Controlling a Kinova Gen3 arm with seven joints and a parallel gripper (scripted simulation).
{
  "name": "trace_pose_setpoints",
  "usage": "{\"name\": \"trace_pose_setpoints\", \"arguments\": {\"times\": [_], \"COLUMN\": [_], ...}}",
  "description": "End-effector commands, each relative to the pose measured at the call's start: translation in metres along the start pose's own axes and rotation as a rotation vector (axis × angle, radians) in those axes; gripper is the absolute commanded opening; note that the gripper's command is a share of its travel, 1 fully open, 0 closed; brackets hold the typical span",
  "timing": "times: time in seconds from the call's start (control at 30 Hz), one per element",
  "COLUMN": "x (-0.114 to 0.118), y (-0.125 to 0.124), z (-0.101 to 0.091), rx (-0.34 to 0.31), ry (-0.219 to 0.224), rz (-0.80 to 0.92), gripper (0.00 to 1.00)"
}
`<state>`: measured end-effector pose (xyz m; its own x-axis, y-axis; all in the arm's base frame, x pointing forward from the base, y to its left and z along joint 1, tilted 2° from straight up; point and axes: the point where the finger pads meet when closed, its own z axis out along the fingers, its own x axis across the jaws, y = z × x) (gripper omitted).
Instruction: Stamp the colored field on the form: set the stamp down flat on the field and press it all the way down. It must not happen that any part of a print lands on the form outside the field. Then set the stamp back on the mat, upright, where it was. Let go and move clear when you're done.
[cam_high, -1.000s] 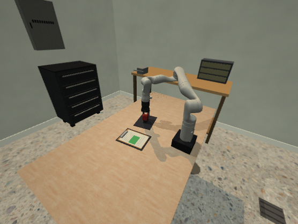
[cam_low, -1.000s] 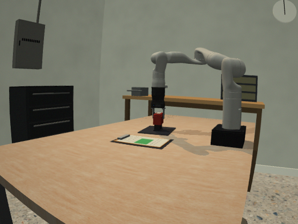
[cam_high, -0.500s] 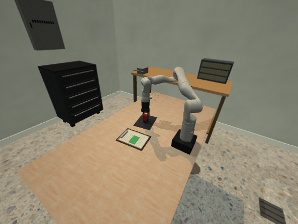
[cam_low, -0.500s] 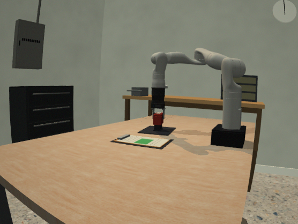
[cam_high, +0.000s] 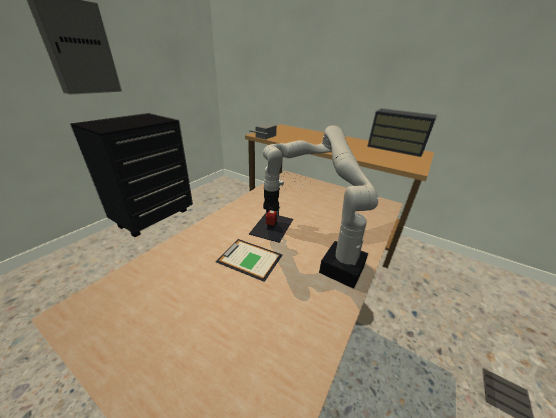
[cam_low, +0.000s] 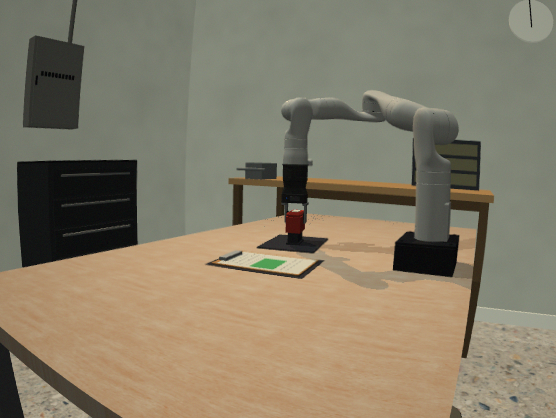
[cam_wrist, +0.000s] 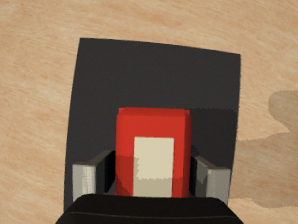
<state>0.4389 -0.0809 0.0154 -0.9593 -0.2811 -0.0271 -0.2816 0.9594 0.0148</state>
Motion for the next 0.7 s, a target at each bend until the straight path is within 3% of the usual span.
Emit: {"name": "trace_pose_setpoints", "arguments": {"times": [0.0,0.67], "x": [-0.0023,-0.0023], "y": [0.0018,0.0018], "z": [0.0021,0.0048], "rx": [-0.001,-0.001], "ry": [-0.007,-0.007], "rz": [0.001,0.001], "gripper": [1.00,1.00]}}
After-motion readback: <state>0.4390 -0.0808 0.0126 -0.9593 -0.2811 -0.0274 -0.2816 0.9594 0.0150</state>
